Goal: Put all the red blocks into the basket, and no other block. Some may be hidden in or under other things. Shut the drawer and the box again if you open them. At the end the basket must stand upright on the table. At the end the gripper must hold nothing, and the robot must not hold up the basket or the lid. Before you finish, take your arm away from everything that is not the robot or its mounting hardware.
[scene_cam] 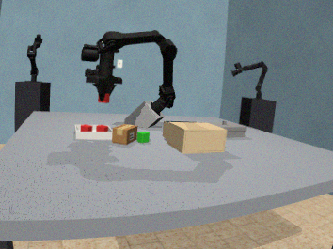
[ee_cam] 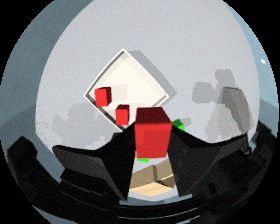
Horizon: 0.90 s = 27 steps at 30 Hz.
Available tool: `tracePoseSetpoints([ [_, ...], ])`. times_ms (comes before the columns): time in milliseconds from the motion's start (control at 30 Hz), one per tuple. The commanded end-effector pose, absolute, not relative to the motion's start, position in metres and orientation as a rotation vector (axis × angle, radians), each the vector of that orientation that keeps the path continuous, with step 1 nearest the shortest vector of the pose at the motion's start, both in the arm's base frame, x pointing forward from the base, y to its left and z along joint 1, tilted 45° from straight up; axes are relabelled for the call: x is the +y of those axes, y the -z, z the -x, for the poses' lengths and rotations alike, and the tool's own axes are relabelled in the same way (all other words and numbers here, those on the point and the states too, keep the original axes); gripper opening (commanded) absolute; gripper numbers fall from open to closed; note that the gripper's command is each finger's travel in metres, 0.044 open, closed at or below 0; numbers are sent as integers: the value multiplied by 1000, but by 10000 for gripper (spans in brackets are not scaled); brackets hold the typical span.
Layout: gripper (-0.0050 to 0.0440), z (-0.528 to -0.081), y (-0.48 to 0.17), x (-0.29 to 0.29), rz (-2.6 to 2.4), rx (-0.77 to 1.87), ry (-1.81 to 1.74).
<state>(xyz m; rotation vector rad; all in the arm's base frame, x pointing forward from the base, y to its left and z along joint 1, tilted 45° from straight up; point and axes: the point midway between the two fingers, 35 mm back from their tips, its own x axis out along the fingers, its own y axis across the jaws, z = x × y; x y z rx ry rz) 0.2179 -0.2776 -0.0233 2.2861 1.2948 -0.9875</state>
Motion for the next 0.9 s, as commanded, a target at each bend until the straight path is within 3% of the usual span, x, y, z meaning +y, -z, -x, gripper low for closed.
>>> tracePoseSetpoints([
  [0, 0, -216, 28, -283, -2318, 1280, 1035],
  [867, 0, -247, 93, -228, -2318, 1280, 1035],
])
